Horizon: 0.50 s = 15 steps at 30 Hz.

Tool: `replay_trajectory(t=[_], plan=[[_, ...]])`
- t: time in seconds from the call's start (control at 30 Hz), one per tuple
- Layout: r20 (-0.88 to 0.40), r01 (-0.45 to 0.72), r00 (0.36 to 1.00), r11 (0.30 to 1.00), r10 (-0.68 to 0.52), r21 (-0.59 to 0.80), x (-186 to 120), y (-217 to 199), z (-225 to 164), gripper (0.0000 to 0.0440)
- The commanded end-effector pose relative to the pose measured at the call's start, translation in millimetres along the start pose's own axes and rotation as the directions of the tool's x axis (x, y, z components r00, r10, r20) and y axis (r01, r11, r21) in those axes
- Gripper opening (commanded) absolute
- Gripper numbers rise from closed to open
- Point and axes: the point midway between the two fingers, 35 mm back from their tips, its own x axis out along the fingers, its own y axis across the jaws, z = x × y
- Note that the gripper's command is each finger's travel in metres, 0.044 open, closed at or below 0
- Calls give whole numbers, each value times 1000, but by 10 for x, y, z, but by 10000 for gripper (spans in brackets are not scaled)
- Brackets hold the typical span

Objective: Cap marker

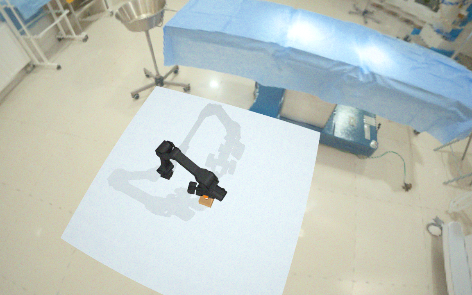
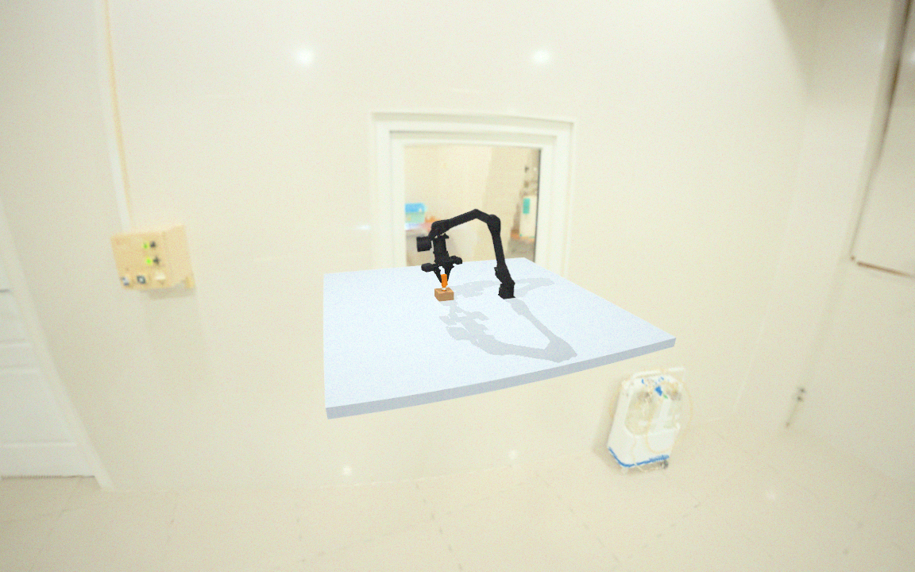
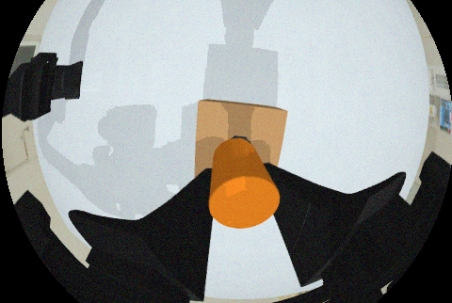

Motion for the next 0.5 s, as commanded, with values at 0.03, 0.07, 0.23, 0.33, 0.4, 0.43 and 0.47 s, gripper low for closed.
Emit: replay_trajectory(t=[0.03,0.07,0.23,0.33,0.4,0.43,0.47], plan=[[20,-30,999,999,30,-31,181,47,25,15],[19,-30,999,999,31,-35,199,47,24,16],[18,-31,999,999,32,-40,220,47,21,21],[17,-31,999,999,32,-43,228,47,20,25],[17,-31,999,999,32,-43,229,47,19,27],[17,-31,999,999,32,-44,232,47,19,28],[16,-31,999,999,32,-45,235,47,18,29]])
